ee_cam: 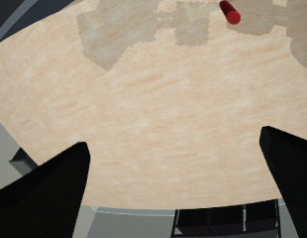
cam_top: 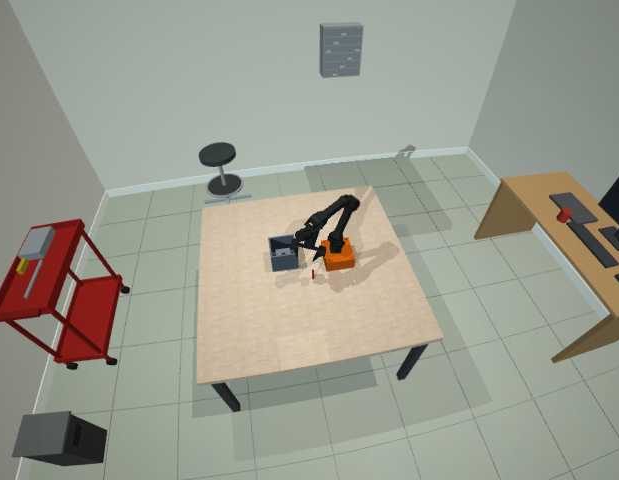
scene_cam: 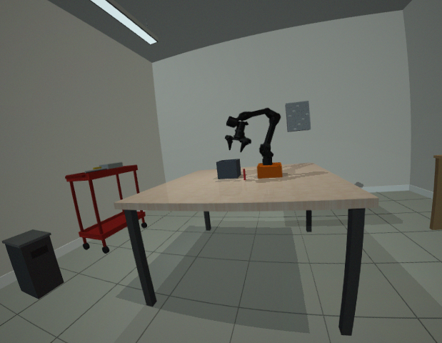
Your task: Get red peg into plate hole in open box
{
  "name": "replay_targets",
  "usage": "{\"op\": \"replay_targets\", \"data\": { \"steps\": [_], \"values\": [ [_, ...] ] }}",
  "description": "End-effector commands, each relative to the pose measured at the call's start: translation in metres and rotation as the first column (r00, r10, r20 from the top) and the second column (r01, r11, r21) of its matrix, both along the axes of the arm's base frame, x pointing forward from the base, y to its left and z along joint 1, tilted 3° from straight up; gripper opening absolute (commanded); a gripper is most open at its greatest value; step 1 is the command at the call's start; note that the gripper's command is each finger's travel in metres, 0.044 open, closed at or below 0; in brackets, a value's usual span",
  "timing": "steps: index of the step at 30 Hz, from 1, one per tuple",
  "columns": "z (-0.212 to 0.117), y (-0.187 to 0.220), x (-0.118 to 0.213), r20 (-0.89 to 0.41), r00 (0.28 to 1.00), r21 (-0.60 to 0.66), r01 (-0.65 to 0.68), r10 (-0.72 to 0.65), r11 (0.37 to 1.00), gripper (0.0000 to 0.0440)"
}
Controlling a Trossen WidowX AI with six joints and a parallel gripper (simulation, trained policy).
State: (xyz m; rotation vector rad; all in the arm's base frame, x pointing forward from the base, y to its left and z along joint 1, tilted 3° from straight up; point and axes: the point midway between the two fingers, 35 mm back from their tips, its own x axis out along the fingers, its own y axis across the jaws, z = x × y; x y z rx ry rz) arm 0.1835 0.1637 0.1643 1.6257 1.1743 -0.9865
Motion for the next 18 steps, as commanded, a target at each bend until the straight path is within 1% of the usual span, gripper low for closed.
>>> {"op": "replay_targets", "data": {
  "steps": [1,9,18],
  "values": [
    [-0.014,-0.001,-0.008,-0.047,0.998,-0.039,-0.054,0.052,0.998,0.0435],
    [-0.041,-0.003,-0.025,-0.149,0.974,-0.118,-0.187,0.169,0.975,0.0437],
    [-0.068,-0.007,-0.041,-0.243,0.931,-0.182,-0.32,0.272,0.93,0.044]
  ]
}}
